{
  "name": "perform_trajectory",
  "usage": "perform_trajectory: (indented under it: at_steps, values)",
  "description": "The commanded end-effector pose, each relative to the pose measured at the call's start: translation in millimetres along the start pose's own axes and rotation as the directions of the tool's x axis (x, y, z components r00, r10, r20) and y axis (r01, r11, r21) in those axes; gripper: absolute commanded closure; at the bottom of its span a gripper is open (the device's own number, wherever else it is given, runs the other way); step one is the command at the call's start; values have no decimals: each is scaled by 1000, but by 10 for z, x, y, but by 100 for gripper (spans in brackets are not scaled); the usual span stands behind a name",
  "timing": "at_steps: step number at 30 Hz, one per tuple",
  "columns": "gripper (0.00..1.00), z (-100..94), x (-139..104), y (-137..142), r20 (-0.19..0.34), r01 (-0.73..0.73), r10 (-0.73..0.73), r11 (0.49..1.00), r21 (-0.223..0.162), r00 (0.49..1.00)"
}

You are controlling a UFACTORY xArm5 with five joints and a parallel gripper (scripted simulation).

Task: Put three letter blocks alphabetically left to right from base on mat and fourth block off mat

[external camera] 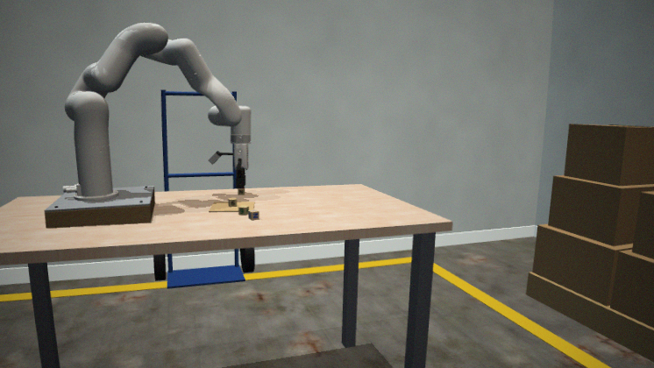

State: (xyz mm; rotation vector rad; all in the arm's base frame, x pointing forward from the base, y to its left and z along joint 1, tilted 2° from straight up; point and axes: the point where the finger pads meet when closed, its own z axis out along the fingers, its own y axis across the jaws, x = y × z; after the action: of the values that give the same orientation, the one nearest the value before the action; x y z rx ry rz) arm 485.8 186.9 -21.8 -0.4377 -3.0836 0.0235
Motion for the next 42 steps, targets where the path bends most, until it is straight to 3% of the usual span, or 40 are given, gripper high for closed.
perform_trajectory:
  at_steps: [1, 14, 42]
  values:
    - [37, 13, -13, 11, 4, 0, 0, 1000, -3, 1000]
    - [37, 219, -13, 11, 4, 0, 0, 1000, -3, 1000]
    - [37, 244, -13, 11, 4, 0, 0, 1000, -3, 1000]
